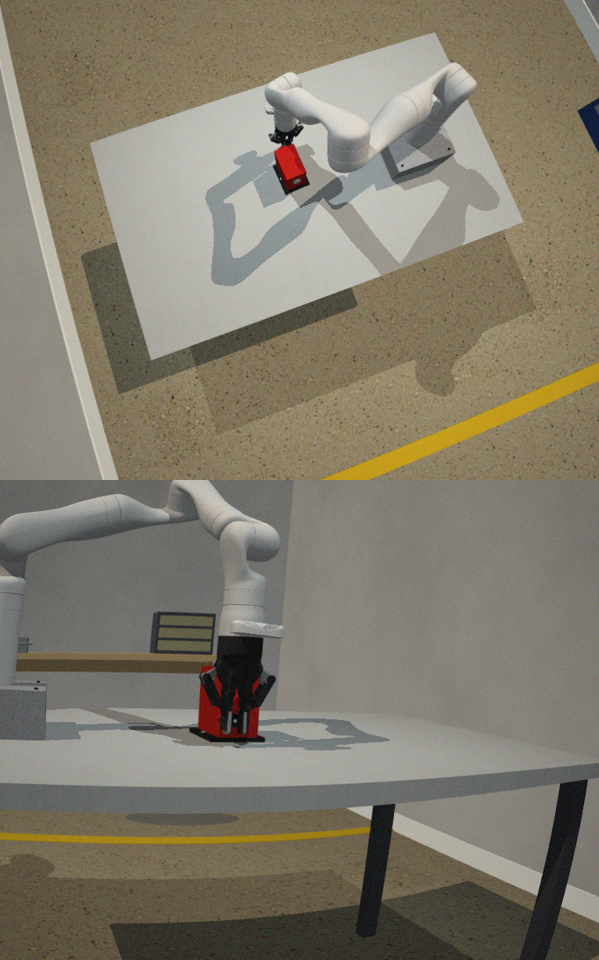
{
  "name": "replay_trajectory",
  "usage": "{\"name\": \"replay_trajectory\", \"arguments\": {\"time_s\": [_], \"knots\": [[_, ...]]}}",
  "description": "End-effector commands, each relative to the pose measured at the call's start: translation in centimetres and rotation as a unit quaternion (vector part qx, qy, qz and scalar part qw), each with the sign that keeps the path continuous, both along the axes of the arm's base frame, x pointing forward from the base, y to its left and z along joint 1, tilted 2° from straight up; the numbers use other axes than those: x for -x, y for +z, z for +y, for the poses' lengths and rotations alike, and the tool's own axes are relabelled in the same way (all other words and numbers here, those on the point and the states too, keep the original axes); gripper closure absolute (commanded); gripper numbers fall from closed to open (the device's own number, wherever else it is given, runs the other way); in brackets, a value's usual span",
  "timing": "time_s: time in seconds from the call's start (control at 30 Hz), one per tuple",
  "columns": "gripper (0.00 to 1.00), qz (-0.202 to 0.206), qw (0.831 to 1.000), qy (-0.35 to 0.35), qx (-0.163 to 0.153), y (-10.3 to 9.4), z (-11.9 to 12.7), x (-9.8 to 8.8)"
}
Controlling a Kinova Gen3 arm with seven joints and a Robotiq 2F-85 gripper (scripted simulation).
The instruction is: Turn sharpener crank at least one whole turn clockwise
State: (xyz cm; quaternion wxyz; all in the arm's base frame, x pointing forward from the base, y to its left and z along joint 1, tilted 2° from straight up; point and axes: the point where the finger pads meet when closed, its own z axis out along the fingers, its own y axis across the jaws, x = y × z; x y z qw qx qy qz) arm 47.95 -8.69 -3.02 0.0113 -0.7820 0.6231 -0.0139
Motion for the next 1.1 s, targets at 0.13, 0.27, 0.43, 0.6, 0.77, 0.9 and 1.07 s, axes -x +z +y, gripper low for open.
{"name": "replay_trajectory", "arguments": {"time_s": [0.13,0.27,0.43,0.6,0.77,0.9,1.07], "knots": [[1.00,0.000,1.000,-0.003,0.000,1.2,-0.2,1.0],[1.00,0.000,1.000,-0.003,0.000,2.2,-0.3,1.5],[1.00,0.000,1.000,-0.003,0.000,3.2,-0.4,1.7],[1.00,-0.001,1.000,-0.003,0.000,3.8,-0.4,1.8],[1.00,0.000,1.000,-0.003,0.000,4.0,-0.4,1.8],[1.00,0.000,1.000,-0.003,0.000,4.1,-0.4,1.8],[1.00,0.000,1.000,-0.003,0.000,4.1,-0.4,1.8]]}}
